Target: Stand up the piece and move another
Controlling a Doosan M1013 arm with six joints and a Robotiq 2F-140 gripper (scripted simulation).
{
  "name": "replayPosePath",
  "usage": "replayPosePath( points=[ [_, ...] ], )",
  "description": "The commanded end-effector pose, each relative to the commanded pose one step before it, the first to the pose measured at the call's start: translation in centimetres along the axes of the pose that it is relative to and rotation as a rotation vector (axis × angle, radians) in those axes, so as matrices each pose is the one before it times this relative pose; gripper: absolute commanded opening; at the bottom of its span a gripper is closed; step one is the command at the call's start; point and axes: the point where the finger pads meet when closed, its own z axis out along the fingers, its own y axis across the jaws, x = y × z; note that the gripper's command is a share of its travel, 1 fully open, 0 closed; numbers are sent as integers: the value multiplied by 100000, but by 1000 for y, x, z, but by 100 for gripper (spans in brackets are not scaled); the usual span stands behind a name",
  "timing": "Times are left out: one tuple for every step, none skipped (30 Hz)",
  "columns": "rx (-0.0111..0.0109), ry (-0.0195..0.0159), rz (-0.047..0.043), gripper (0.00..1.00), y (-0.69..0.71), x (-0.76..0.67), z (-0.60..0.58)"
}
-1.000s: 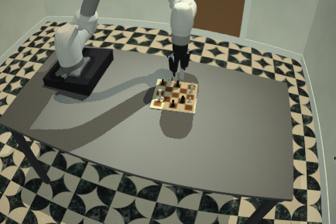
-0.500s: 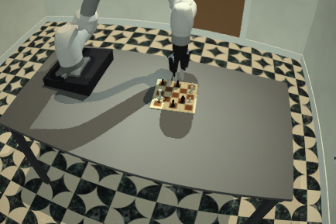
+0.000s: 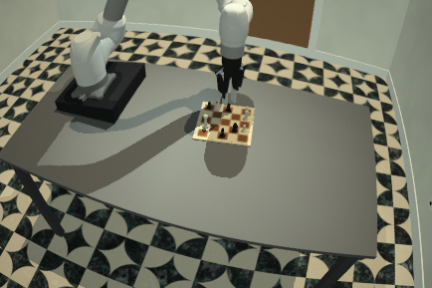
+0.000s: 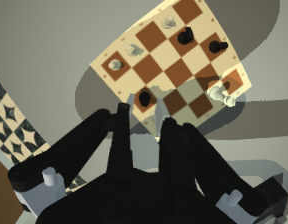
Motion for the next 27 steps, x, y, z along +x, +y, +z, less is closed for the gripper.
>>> replayPosePath(
  points=[
    [22, -6, -3, 22, -3, -3, -12],
    [0, 0, 0, 22, 0, 0, 0],
    [0, 0, 0, 22, 0, 0, 0],
    [0, 0, 0, 22, 0, 0, 0],
    [0, 0, 0, 22, 0, 0, 0],
    [0, 0, 0, 22, 0, 0, 0],
    [0, 0, 0, 22, 0, 0, 0],
    [0, 0, 0, 22, 0, 0, 0],
    [0, 0, 0, 22, 0, 0, 0],
    [0, 0, 0, 22, 0, 0, 0],
    [0, 0, 0, 22, 0, 0, 0],
    [0, 0, 0, 22, 0, 0, 0],
    [0, 0, 0, 22, 0, 0, 0],
    [0, 0, 0, 22, 0, 0, 0],
    [0, 0, 0, 22, 0, 0, 0],
    [0, 0, 0, 22, 0, 0, 1],
    [0, 0, 0, 22, 0, 0, 8],
    [0, 0, 0, 22, 0, 0, 19],
    [0, 0, 0, 22, 0, 0, 35],
    [0, 0, 0, 22, 0, 0, 53],
    [0, 0, 0, 22, 0, 0, 73],
    [0, 0, 0, 22, 0, 0, 93],
    [0, 0, 0, 22, 0, 0, 114],
    [0, 0, 0, 22, 0, 0, 133],
    [0, 0, 0, 22, 0, 0, 150],
    [0, 0, 0, 22, 0, 0, 166],
    [0, 0, 0, 22, 0, 0, 178]
  ],
)
